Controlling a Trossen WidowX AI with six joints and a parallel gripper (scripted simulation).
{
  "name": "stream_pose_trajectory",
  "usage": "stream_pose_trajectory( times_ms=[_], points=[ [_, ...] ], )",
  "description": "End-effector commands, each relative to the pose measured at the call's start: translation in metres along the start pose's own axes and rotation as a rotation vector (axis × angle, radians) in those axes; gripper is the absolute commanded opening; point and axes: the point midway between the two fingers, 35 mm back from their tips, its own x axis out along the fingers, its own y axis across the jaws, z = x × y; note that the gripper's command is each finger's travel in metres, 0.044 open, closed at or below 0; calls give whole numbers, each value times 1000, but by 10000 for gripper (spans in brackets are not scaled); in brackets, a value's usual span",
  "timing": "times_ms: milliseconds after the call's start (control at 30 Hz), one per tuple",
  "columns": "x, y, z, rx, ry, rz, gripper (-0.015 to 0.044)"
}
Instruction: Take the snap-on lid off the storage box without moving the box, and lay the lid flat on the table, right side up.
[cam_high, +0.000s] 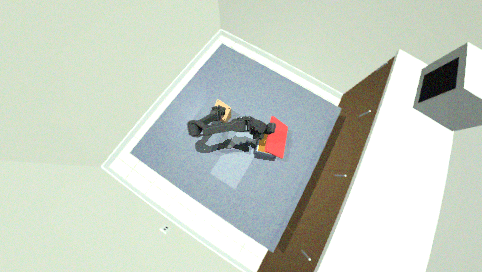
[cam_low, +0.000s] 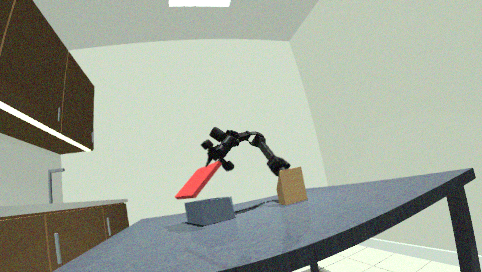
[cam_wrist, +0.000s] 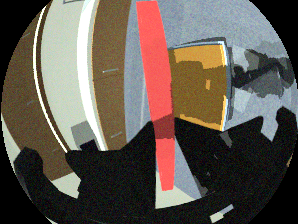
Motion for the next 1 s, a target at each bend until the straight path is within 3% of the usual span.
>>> stream_pose_trajectory(
  times_ms=[0, 967],
  points=[
    [-1, -2, -10, 1, 2, 5, 0],
    [-6, -6, -68, 3, 5, 6, 0]
  ],
)
